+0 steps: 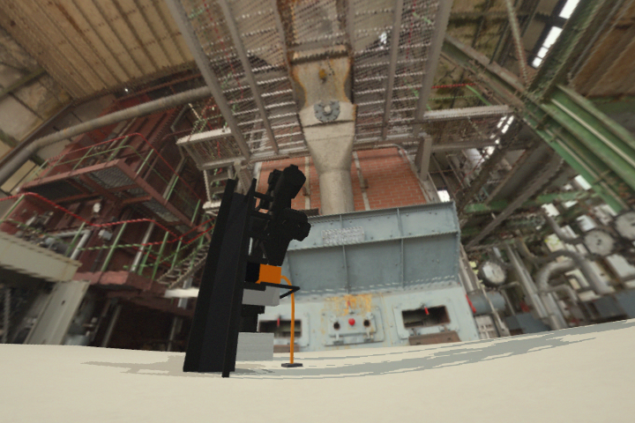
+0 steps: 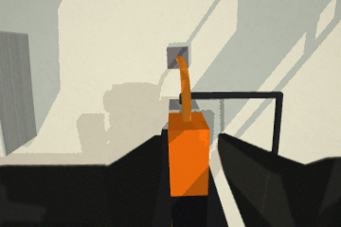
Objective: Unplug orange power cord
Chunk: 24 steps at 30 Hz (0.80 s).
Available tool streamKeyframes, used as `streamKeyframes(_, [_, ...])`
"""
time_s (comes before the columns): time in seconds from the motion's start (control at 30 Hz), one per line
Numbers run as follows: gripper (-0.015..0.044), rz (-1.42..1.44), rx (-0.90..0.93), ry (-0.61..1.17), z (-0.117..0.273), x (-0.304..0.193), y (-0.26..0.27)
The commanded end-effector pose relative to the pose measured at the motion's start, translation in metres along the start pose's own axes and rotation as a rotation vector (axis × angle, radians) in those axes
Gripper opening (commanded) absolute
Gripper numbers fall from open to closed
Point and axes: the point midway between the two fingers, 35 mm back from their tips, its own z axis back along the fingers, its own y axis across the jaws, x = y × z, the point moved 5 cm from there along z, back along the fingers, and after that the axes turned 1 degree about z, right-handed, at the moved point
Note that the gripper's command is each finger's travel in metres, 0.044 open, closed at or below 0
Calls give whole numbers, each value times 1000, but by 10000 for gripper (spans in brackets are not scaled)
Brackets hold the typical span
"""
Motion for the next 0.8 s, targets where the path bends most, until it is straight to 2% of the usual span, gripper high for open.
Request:
streamKeyframes(0.0, [160, 4, 1, 4, 0, -5, 1])
streamKeyframes(0.47, [160, 4, 1, 4, -12, -5, 1])
streamKeyframes(0.6, [55, 0, 0, 1, -10, -5, 0])
streamKeyframes(0.77, [22, 0, 0, 1, -10, -5, 0])
